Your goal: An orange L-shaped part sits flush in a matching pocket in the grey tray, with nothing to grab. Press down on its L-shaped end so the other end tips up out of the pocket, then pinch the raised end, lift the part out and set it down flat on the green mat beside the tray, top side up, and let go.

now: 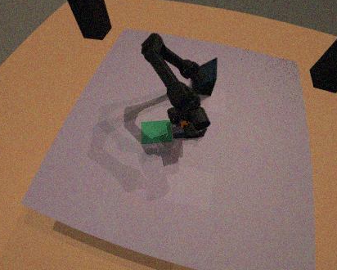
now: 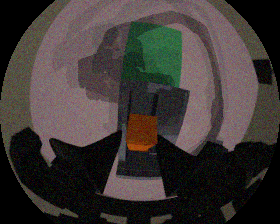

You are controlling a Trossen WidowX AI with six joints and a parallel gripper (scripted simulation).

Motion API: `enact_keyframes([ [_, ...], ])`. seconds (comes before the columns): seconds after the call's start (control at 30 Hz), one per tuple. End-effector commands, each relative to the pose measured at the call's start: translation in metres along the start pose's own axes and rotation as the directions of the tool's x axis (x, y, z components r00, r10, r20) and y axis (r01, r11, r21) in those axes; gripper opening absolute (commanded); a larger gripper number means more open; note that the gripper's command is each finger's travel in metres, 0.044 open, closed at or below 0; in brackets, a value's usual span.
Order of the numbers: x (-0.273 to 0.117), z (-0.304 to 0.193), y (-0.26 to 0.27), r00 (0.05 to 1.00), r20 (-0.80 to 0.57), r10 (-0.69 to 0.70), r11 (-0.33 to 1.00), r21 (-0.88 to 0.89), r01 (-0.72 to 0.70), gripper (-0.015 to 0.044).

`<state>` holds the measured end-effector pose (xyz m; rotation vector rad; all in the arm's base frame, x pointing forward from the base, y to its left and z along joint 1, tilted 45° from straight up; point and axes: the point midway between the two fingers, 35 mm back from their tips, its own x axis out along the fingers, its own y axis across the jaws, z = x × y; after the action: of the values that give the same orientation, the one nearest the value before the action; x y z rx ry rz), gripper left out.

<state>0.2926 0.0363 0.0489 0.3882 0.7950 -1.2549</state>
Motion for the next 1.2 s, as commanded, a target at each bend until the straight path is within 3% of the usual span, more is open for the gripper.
enact_keyframes([
  [0.0,-0.001,0.000,0.000,1.000,0.000,0.001,1.000,0.001,-0.001,0.0142],
  [0.3,-0.001,0.000,0.000,1.000,0.000,0.001,1.000,0.001,-0.001,0.0082],
  [0.4,-0.001,0.000,0.000,1.000,0.000,0.001,1.000,0.001,-0.001,0.0003],
  [1.17,-0.026,0.000,0.000,1.000,0.002,0.001,1.000,-0.001,-0.001,0.0000],
])
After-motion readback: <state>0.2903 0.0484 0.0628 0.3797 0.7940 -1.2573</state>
